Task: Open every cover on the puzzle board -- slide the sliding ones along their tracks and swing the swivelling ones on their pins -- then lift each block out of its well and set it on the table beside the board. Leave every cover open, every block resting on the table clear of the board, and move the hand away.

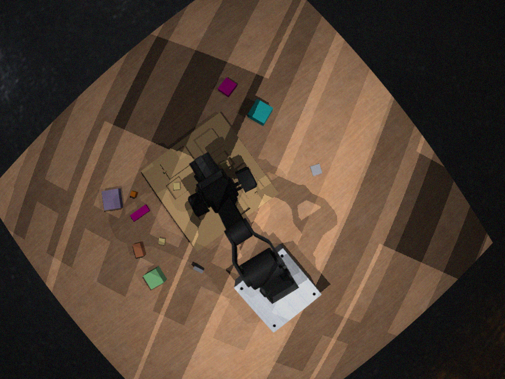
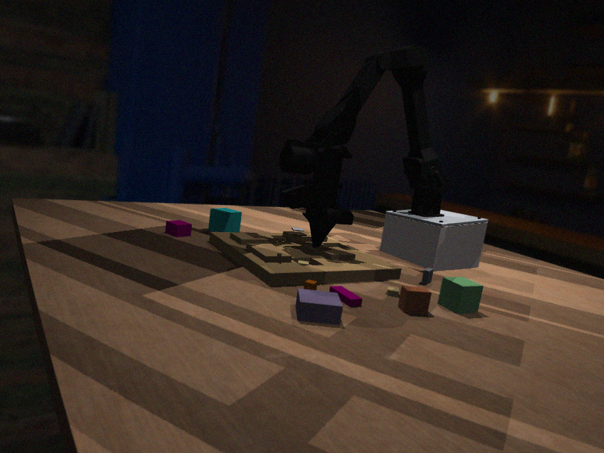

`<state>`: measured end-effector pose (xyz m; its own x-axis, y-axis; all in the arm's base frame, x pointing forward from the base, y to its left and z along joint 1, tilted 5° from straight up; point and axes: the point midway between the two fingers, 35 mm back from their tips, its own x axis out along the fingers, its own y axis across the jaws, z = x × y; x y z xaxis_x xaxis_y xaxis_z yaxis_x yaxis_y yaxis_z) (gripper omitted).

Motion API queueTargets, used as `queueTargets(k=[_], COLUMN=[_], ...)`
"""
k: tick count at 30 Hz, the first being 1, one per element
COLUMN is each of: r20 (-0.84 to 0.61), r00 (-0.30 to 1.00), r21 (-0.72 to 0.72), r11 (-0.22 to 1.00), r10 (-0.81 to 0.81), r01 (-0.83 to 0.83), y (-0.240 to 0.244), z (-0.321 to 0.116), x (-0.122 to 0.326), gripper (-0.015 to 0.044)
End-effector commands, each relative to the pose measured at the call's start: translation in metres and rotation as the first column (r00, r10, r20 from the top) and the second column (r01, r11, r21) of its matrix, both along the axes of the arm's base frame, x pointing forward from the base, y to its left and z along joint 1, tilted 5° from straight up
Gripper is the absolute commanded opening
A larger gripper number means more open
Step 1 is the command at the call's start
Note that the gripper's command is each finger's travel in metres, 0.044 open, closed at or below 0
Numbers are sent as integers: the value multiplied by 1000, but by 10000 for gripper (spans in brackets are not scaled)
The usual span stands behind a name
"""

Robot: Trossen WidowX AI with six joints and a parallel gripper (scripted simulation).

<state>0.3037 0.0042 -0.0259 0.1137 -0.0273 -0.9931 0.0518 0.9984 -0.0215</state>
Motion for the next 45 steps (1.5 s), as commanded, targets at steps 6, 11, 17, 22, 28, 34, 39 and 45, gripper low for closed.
queueTargets(k=[6,11,17,22,28,34,39,45], r20=[-7,-7,-7,-7,-1,-3,-6,-10], r00=[1000,1000,1000,1000,1000,1000,1000,1000], r21=[-2,-2,-2,-2,-1,-1,-2,-2], r11=[1000,1000,1000,1000,1000,1000,1000,1000], r10=[10,10,10,10,7,10,16,15], r01=[-10,-10,-10,-10,-7,-10,-16,-15], y=[-1,-1,-1,-1,0,1,3,3], z=[-1,-1,-1,-1,0,6,12,32], x=[-2,-2,-2,-2,0,0,0,-2], gripper=[0,0,0,0,0,0,0,144])
